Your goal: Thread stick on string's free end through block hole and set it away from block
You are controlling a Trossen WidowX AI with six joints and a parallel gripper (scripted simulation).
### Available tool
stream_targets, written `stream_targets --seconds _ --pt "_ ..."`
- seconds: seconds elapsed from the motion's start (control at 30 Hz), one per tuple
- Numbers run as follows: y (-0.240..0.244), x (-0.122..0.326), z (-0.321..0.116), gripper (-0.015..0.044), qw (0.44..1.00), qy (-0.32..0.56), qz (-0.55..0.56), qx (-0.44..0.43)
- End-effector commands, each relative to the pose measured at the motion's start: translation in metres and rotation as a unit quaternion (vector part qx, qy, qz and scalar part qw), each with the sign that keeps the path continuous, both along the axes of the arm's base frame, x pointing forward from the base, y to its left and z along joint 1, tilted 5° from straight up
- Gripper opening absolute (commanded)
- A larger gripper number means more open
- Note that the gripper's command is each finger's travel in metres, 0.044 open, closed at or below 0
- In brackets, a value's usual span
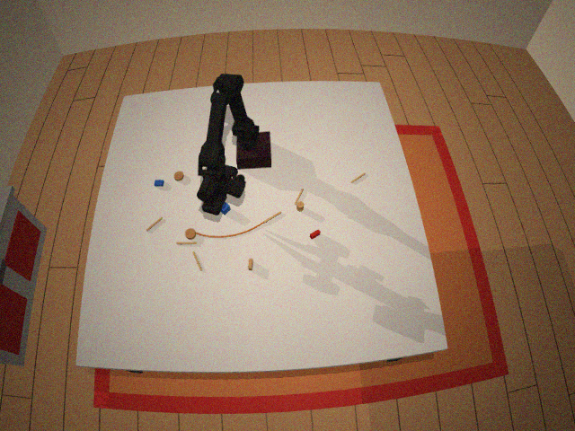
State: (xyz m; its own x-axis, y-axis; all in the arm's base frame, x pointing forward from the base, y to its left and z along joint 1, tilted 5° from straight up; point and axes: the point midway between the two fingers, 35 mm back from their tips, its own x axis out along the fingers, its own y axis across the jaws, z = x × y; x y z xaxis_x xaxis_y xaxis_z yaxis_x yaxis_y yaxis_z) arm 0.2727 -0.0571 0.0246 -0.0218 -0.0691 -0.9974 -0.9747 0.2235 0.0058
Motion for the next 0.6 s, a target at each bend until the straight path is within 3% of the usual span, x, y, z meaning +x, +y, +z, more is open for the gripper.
stream_targets --seconds 0.0,0.47,0.57 --pt "0.000 0.000 0.000 0.0000 1.000 0.000 0.000 0.000" --pt "0.000 0.000 0.000 0.0000 1.000 0.000 0.000 0.000" --pt "0.018 0.009 -0.001 0.0079 0.998 0.004 0.059 0.002"
